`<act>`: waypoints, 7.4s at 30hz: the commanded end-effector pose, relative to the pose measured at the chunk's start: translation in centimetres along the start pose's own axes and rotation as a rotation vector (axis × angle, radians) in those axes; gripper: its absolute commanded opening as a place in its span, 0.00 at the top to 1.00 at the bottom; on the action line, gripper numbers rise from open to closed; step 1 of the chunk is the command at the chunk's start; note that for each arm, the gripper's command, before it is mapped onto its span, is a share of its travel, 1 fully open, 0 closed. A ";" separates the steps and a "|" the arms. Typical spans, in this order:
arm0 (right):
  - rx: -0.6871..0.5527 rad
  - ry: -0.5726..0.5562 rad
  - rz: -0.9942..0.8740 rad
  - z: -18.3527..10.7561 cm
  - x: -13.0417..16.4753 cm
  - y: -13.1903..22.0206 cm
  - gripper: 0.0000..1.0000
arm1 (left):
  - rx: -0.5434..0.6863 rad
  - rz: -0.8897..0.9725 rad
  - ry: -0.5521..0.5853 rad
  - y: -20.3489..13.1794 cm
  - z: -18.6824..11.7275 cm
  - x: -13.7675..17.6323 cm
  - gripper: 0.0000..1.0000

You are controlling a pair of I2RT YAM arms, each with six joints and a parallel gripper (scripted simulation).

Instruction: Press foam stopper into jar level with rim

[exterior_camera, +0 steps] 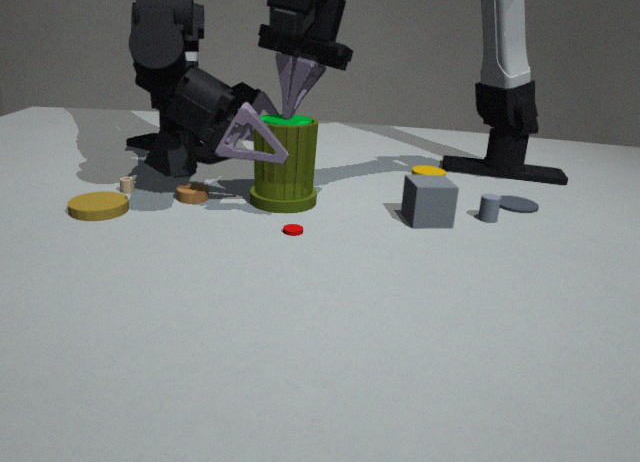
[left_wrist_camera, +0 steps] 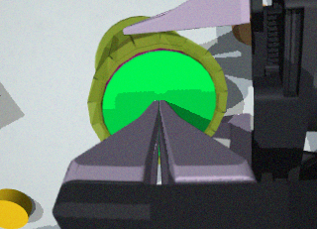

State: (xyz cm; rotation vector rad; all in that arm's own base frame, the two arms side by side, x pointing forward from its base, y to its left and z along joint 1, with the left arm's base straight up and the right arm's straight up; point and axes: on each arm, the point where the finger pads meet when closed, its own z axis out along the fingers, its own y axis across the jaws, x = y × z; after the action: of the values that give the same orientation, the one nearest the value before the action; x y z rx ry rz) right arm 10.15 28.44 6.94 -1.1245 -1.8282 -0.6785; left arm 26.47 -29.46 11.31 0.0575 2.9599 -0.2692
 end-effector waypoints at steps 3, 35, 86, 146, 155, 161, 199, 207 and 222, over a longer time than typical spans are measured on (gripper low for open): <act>-0.011 0.015 0.006 -0.3 0.8 1.2 0.36 | -0.030 -0.007 0.022 0.7 2.0 0.4 1.00; -0.011 0.015 0.006 -0.3 0.8 1.2 0.36 | -0.011 -0.006 0.004 -0.3 -1.4 -0.4 1.00; -0.011 0.015 0.006 -0.3 0.8 1.2 0.36 | 0.018 -0.003 -0.024 -0.7 -3.6 -0.7 1.00; -0.011 0.015 0.006 -0.3 0.8 1.2 0.36 | -0.023 0.002 0.018 0.3 1.8 0.4 1.00; -0.011 0.015 0.006 -0.3 0.8 1.2 0.36 | -0.027 0.002 0.023 0.5 2.3 0.6 1.00; -0.011 0.015 0.006 -0.3 0.8 1.2 0.36 | -0.033 0.003 0.030 0.7 2.6 0.8 1.00; -0.011 0.015 0.006 -0.3 0.8 1.2 0.36 | -0.028 0.005 0.029 0.0 1.1 0.3 1.00; -0.011 0.015 0.006 -0.3 0.8 1.2 0.36 | 0.007 0.006 -0.004 -0.6 -1.8 -0.3 1.00; -0.011 0.015 0.006 -0.3 0.8 1.2 0.36 | 0.018 0.007 -0.013 -1.1 -4.3 -0.7 1.00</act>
State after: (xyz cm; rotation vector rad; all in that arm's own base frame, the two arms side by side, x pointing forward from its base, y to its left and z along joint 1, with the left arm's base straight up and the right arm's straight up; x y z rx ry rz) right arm 10.15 28.44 6.94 -1.1245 -1.8282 -0.6785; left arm 26.90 -29.94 14.34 0.0568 2.9499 -0.2822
